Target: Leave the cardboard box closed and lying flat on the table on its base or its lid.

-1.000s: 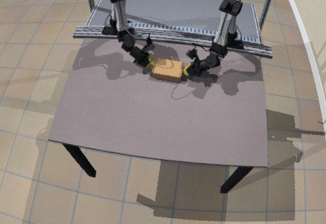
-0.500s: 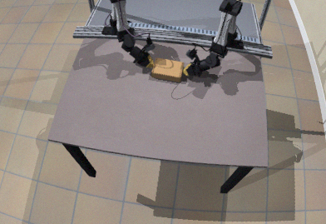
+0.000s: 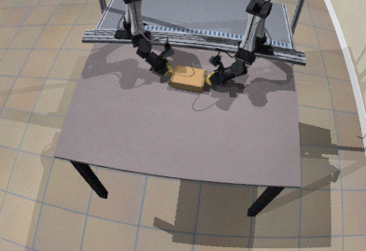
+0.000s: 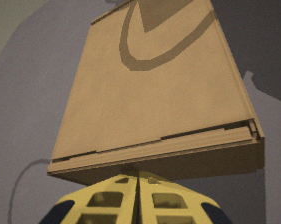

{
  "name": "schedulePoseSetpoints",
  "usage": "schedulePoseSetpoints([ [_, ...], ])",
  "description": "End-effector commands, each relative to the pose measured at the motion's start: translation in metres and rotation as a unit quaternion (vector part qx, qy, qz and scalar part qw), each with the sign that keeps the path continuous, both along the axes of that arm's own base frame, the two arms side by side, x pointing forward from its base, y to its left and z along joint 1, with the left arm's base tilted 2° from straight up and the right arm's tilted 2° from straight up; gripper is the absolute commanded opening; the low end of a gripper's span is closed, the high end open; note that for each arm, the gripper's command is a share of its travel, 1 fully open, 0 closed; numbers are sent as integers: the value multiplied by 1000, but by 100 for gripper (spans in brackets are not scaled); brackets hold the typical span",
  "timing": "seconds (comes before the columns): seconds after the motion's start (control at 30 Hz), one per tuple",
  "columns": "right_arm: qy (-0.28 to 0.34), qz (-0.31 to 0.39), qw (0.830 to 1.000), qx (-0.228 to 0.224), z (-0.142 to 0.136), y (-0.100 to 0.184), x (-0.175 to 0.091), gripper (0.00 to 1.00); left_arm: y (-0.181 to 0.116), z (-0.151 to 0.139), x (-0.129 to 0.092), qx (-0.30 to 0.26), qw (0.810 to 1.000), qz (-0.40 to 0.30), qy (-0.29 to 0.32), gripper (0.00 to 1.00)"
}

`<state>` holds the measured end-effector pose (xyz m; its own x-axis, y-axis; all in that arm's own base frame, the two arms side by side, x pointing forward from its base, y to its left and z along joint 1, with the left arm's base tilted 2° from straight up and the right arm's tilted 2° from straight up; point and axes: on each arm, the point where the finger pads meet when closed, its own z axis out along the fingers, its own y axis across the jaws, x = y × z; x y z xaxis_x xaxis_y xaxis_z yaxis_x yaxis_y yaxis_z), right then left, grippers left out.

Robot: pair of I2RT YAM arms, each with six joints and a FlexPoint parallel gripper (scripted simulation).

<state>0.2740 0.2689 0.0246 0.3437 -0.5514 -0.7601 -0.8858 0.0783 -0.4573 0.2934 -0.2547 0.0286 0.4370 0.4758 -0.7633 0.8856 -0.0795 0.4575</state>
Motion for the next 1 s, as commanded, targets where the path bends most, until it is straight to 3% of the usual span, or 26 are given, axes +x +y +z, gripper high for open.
schedulePoseSetpoints([
  [0.0,-8,15,1000,14,4,11,-1,0,-11,2,-9,-17,1000,-22,0,0],
  [0.97,-3,16,1000,10,-1,8,-6,0,-11,1,-8,-17,1000,-22,0,0],
])
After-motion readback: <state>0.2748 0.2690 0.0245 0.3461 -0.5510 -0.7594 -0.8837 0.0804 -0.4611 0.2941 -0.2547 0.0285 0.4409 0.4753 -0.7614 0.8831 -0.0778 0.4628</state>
